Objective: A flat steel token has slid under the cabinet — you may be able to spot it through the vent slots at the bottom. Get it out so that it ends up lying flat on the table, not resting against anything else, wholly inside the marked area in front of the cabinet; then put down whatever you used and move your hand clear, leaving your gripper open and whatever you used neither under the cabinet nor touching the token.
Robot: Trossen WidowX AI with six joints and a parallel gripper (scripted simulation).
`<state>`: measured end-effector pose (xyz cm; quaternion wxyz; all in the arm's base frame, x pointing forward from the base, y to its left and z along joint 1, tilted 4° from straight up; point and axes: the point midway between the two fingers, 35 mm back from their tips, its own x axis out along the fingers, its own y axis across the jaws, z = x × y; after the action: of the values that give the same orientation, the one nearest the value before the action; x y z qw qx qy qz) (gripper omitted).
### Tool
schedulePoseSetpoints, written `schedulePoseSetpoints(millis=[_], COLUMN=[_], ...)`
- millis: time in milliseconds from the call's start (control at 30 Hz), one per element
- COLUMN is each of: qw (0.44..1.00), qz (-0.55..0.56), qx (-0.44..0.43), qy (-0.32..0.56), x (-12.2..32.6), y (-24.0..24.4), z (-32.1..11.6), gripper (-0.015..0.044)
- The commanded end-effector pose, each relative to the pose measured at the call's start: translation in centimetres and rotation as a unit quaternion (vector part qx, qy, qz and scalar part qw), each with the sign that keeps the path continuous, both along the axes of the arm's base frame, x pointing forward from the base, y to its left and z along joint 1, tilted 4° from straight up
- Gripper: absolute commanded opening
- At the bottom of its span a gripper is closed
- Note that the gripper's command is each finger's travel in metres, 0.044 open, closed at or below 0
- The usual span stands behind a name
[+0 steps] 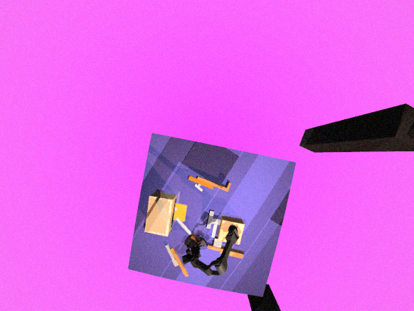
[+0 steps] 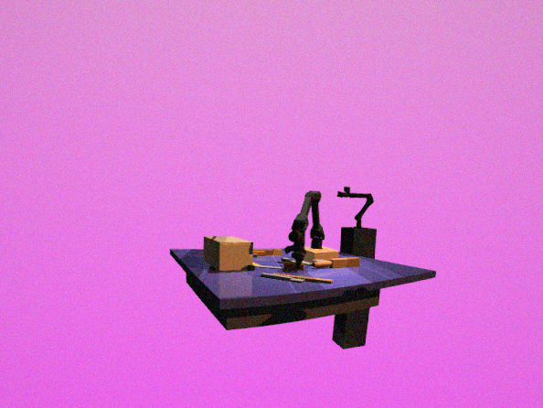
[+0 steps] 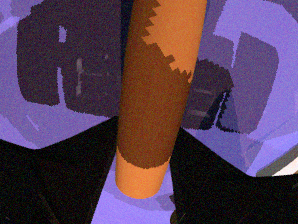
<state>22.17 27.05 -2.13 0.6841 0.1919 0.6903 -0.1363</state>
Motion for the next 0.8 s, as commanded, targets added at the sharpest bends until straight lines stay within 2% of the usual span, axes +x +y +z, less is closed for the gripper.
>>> schedulePoseSetpoints(millis=[0,767], qw=[1.000,1.000], qz=[0.000,0.001], qx=[0.000,0.001], qy=[0.000,-0.003], x=[0.0,3.1], y=[0.0,-1.5], z=[0.0,-0.1], gripper=[0.0000,0.0000])
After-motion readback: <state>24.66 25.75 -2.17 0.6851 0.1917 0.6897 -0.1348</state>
